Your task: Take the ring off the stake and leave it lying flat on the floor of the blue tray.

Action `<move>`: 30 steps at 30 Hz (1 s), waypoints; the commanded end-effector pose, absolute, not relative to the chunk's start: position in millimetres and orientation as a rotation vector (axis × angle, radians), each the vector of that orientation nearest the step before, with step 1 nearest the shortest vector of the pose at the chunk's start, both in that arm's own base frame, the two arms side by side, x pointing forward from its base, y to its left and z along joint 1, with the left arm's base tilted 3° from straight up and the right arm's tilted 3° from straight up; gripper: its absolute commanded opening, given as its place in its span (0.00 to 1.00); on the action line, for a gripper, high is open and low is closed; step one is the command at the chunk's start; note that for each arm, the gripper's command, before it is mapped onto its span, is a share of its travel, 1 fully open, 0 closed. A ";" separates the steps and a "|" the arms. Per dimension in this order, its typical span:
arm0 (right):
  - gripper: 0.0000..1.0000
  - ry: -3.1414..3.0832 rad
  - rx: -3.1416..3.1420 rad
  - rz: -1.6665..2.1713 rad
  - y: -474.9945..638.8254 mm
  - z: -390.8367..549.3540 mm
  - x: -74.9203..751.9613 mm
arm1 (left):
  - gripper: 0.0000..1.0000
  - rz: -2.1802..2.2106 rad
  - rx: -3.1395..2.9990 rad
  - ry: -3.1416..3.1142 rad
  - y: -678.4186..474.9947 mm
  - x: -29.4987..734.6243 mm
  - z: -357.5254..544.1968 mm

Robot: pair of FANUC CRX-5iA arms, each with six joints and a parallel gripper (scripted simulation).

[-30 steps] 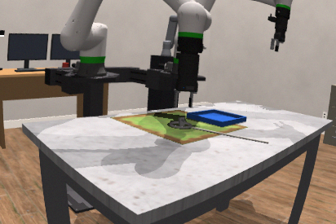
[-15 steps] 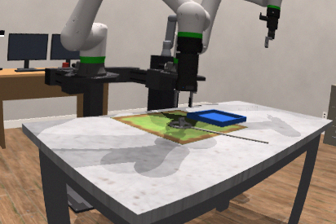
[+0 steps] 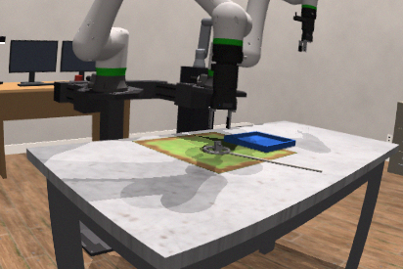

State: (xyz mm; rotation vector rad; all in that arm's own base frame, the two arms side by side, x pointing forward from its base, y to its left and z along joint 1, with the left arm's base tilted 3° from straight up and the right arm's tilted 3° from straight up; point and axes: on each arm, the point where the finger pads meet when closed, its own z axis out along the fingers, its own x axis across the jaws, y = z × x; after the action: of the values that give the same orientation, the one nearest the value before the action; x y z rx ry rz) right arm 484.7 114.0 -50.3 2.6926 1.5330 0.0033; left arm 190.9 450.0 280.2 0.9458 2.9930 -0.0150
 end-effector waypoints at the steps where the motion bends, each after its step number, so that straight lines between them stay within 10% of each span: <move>1: 1.00 1.533 2.692 0.007 114.2 -49.3 485.5 | 1.00 0.008 0.694 3.060 466.7 137.3 288.7; 27: 1.00 1.533 2.692 0.007 114.2 -49.3 485.5 | 1.00 0.048 0.029 3.149 471.5 9.6 304.1; 28: 0.00 1.533 2.692 0.007 114.2 -49.3 485.5 | 1.00 0.048 0.029 3.149 471.5 9.6 304.1; 30: 0.00 1.533 2.692 0.007 114.2 -49.3 485.5 | 1.00 0.048 0.029 3.149 471.5 9.6 304.1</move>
State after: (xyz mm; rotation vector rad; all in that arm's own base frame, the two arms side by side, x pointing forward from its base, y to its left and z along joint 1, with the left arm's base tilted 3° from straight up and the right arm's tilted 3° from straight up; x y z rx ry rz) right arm 484.7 114.0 -50.3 2.6926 1.5330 0.0033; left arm 9.5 471.3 303.2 0.0295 3.1494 0.0451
